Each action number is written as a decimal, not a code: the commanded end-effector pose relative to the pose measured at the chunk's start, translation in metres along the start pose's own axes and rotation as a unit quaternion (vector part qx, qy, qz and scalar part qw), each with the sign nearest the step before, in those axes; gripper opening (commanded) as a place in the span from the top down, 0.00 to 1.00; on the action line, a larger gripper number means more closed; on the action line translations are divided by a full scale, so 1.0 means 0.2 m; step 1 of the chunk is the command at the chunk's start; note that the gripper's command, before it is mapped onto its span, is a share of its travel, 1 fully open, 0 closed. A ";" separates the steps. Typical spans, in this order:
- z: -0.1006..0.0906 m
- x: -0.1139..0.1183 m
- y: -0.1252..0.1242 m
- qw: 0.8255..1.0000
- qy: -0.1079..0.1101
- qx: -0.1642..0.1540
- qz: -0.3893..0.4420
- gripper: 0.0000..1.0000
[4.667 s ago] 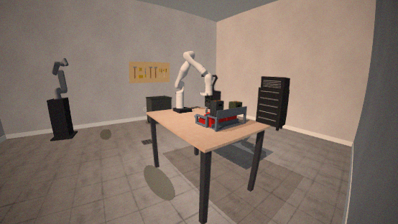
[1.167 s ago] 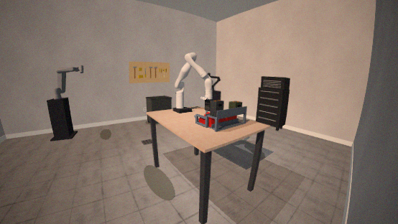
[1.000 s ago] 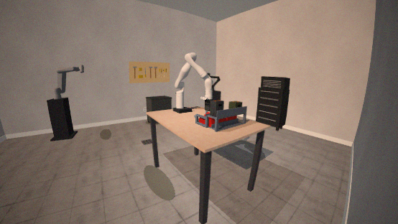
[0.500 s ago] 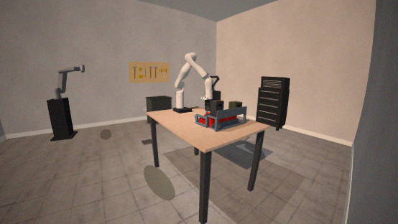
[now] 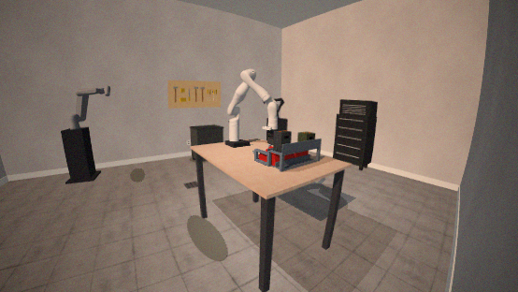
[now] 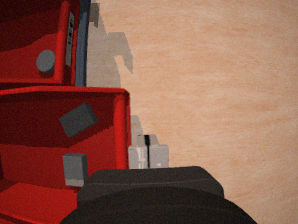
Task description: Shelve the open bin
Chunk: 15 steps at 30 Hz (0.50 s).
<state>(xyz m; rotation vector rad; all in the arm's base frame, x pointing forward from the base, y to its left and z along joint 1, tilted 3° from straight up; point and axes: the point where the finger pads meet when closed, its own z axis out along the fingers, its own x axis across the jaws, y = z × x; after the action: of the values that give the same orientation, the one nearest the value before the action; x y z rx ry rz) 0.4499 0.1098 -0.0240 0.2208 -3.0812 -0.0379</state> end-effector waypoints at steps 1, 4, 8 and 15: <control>0.00 -0.01 0.00 1.000 -0.001 0.000 0.001 1.00; 0.00 -0.02 0.00 1.000 -0.001 0.000 0.001 1.00; 0.00 -0.02 0.00 1.000 -0.001 0.000 0.001 1.00; 0.00 -0.02 0.00 1.000 -0.001 0.000 0.001 1.00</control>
<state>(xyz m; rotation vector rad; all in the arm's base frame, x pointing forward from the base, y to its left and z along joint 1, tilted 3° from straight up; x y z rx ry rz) 0.4534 0.1105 -0.0248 0.2191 -3.0810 -0.0391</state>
